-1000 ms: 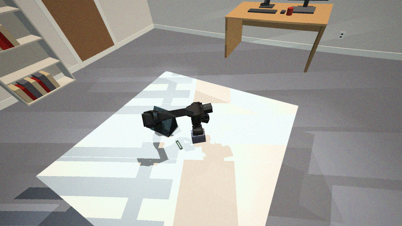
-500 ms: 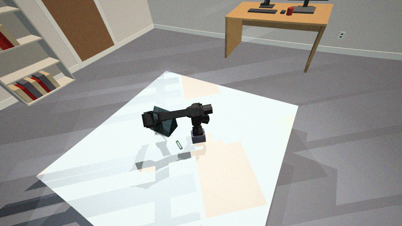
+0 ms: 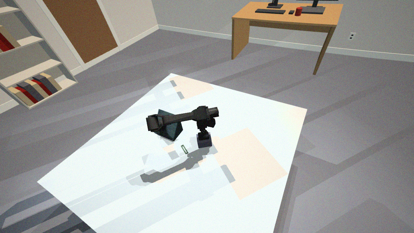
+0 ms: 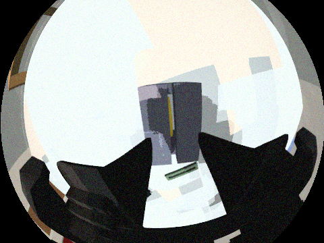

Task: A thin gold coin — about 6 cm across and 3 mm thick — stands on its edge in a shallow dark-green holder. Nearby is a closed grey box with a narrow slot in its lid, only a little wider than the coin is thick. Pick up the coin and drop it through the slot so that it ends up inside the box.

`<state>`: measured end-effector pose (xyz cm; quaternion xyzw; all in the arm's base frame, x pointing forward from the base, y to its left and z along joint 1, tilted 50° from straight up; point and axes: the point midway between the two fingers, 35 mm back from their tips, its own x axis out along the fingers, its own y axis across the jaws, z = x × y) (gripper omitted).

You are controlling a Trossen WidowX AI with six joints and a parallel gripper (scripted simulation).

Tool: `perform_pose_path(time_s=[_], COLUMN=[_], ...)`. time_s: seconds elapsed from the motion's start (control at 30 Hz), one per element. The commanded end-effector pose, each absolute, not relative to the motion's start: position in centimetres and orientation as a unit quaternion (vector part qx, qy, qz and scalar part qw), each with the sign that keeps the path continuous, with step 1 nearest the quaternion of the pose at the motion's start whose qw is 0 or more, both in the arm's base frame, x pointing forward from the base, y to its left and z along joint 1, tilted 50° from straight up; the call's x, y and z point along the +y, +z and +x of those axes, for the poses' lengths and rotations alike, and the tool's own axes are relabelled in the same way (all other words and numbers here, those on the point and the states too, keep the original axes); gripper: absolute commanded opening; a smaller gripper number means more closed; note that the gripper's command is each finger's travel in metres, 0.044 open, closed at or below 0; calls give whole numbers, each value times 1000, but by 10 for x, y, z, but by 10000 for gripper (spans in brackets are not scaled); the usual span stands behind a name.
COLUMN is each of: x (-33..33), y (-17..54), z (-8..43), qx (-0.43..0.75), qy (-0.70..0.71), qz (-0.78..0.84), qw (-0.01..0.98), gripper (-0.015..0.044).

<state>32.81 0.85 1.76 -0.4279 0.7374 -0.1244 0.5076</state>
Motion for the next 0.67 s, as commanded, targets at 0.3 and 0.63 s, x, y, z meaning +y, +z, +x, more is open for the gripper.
perform_pose_path(time_s=[0.3, 0.63], x=[53, 53], y=[57, 57], z=[332, 332], qx=[737, 737], qy=[-125, -125], qz=[-429, -429], qw=[508, 508], gripper=[440, 440])
